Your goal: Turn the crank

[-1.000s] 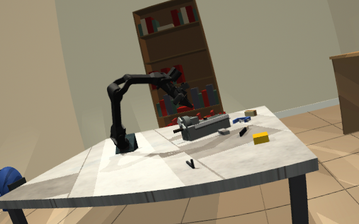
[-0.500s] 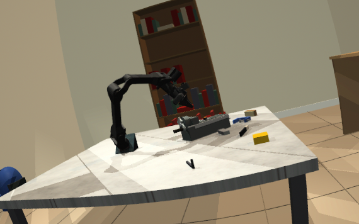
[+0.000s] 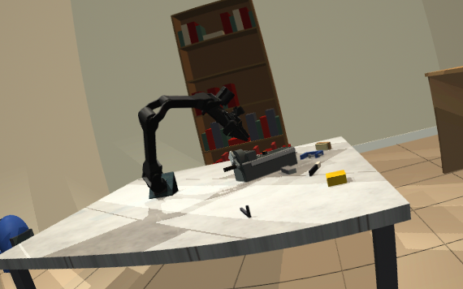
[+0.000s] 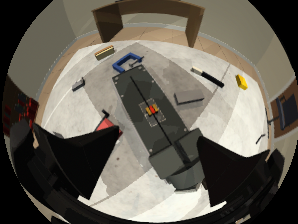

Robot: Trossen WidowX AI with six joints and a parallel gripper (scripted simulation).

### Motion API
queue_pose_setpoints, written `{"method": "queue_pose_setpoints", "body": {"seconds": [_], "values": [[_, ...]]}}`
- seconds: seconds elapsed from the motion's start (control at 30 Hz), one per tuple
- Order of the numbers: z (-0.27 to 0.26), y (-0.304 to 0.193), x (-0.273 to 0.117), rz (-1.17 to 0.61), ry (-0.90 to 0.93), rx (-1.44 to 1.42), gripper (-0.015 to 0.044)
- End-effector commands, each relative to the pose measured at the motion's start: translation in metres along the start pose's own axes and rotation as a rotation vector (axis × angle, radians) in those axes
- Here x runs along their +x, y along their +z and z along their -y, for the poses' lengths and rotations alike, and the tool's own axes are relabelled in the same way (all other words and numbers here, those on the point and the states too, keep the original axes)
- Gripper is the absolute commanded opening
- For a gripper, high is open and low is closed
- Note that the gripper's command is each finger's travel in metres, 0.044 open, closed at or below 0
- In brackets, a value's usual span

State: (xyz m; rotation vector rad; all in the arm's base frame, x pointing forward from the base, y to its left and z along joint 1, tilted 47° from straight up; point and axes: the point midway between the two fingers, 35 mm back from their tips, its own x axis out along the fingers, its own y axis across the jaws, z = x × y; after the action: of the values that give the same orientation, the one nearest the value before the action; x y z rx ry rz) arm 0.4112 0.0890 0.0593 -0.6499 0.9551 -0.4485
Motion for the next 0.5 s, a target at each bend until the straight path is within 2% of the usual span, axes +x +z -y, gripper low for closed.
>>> {"method": "queue_pose_setpoints", "body": {"seconds": [0.0, 0.2, 0.47], "values": [[-0.001, 0.011, -0.012, 0.010, 0.003, 0.012, 0.0440], [-0.002, 0.025, -0.032, 0.009, 0.004, 0.012, 0.0440], [-0.002, 0.026, -0.032, 0.009, 0.004, 0.012, 0.0440]]}}
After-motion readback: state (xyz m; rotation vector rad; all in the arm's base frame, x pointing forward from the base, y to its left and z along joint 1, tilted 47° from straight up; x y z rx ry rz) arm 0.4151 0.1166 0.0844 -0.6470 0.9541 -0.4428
